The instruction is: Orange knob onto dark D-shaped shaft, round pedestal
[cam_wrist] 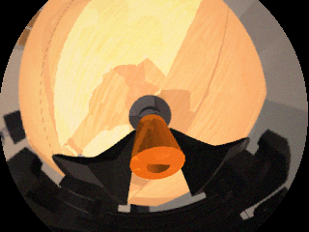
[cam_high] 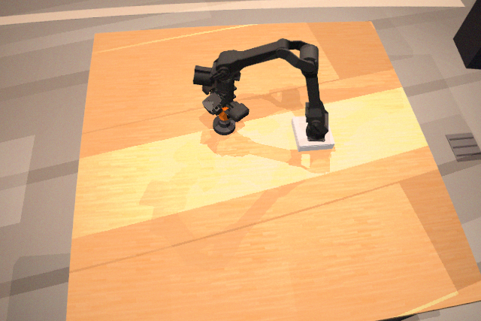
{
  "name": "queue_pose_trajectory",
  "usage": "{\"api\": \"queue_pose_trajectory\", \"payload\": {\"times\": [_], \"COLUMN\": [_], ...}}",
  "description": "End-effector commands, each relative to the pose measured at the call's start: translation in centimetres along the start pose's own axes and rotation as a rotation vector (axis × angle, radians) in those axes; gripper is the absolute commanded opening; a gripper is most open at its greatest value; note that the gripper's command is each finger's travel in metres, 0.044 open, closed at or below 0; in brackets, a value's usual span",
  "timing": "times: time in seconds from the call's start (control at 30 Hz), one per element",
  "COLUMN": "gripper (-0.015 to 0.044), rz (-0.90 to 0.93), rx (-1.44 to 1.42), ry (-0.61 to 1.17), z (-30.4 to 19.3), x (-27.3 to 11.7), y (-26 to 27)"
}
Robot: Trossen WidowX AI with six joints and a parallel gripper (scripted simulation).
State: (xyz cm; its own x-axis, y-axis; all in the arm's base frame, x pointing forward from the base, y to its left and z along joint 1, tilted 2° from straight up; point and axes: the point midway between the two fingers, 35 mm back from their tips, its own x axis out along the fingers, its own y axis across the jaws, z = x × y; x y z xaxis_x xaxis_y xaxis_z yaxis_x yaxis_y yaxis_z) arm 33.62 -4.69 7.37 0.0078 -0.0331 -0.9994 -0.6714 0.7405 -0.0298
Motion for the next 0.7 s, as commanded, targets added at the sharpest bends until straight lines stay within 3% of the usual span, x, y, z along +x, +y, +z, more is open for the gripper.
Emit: {"api": "queue_pose_trajectory", "payload": {"times": [0.0, 0.67], "gripper": [0.0, 0.0], "rz": [-0.004, -0.004], "rx": [-0.006, -0.006], "ry": [0.003, 0.003], "z": [0.05, -0.12], "x": [0.11, 0.29], "y": [-0.17, 0.06]}}
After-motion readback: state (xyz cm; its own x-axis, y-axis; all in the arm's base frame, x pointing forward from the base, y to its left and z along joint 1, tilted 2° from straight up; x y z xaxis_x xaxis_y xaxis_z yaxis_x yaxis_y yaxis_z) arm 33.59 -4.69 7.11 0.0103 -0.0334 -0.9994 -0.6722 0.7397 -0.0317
